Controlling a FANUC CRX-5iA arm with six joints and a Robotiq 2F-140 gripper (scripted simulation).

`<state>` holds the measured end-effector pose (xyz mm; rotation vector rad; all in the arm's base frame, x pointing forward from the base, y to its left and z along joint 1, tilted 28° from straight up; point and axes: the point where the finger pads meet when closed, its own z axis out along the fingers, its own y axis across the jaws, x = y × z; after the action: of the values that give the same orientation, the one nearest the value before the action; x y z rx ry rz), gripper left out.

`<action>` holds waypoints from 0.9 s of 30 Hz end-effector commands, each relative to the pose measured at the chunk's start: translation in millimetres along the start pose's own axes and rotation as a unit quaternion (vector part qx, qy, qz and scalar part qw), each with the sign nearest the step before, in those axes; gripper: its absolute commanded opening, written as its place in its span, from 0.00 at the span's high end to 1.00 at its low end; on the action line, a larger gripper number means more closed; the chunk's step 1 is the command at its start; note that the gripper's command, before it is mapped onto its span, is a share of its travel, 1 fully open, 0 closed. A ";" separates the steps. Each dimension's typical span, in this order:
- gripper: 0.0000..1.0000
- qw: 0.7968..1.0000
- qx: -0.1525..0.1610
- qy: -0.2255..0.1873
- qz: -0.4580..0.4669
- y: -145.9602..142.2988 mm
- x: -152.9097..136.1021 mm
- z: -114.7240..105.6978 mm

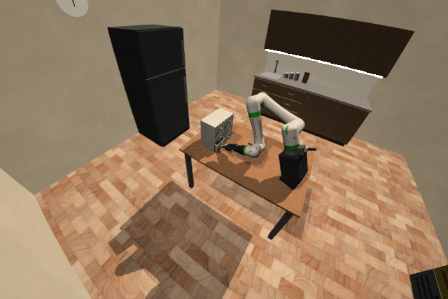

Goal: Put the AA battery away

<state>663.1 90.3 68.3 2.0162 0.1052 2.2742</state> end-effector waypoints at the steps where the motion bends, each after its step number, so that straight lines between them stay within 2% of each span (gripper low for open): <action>1: 0.92 1.000 0.000 0.000 0.000 -0.2 -1.3 -3.7; 27: 0.92 1.000 0.000 0.000 0.000 -0.2 -11.8 -32.5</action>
<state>633.8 89.5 53.5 2.0163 0.1055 2.2742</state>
